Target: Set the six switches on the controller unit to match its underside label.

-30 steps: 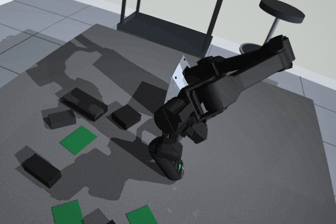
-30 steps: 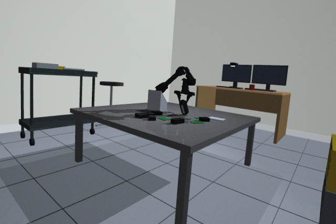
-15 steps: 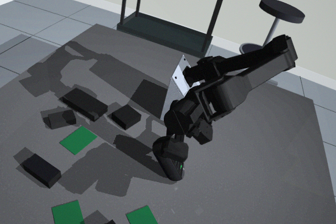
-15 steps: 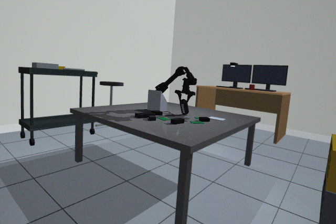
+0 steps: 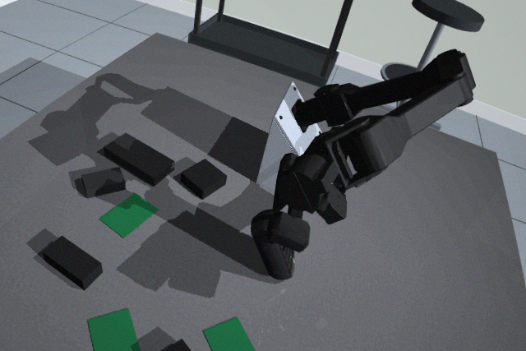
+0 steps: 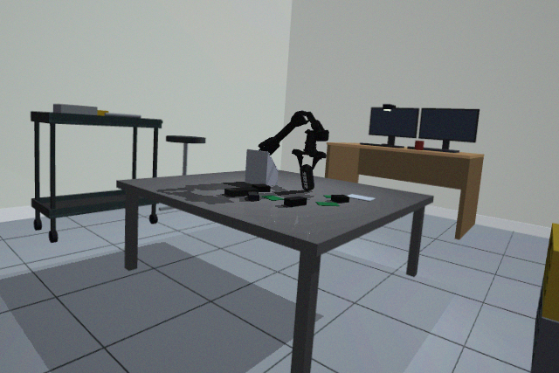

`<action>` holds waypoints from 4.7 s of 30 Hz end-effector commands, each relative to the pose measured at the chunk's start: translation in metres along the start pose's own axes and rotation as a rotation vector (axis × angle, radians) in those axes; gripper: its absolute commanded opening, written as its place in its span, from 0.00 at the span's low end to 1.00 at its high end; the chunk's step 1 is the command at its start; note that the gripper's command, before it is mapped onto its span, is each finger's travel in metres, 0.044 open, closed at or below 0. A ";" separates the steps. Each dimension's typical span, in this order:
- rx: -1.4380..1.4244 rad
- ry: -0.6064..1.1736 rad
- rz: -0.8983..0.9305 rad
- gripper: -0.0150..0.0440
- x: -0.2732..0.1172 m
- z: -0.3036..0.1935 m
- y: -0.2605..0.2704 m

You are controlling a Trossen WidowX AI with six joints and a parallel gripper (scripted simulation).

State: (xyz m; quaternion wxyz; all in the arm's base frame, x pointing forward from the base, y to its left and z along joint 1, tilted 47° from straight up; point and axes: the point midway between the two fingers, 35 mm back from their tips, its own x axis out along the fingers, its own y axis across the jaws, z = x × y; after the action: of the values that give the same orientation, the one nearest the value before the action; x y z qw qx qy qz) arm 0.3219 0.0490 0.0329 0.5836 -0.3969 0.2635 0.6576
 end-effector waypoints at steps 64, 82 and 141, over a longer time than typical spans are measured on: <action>0.001 -0.056 0.007 0.83 -0.018 0.052 -0.001; 0.001 -0.096 0.007 0.83 -0.020 0.066 -0.001; 0.001 -0.228 0.006 0.83 -0.019 0.110 -0.001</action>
State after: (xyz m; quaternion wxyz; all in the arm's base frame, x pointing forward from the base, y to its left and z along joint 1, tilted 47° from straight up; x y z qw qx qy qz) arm 0.3013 0.1216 0.1095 0.6099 -0.3232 0.1979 0.6960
